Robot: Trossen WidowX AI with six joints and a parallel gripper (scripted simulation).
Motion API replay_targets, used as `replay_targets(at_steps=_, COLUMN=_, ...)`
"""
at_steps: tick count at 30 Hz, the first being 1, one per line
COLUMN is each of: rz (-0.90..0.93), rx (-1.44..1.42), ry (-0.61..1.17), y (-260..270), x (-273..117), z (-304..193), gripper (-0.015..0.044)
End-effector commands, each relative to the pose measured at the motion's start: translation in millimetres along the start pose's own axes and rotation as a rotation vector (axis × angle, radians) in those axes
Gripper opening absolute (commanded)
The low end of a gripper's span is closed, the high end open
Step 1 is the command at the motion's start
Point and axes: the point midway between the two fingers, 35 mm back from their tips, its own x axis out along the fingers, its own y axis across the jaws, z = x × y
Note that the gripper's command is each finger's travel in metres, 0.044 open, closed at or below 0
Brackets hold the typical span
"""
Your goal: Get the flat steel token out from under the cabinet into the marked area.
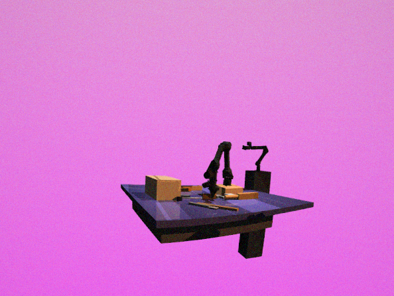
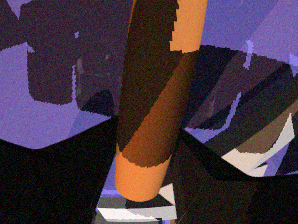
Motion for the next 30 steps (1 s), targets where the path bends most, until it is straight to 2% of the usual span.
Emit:
replay_targets(at_steps=1, rz=0.001, rx=0.0, ry=-0.001, y=0.2, x=-0.3, z=0.2, gripper=0.0033)
replay_targets(at_steps=3, rz=0.001, rx=0.0, ry=-0.001, y=0.2, x=-0.3, z=0.2, gripper=0.0)
replay_targets(at_steps=13, rz=0.0, rx=0.0, ry=0.001, y=0.3, x=-1.9, z=-4.8, gripper=0.0)
replay_targets(at_steps=30, rz=0.0, rx=0.012, ry=-0.001, y=-0.2, x=-1.2, z=21.4, gripper=0.0)
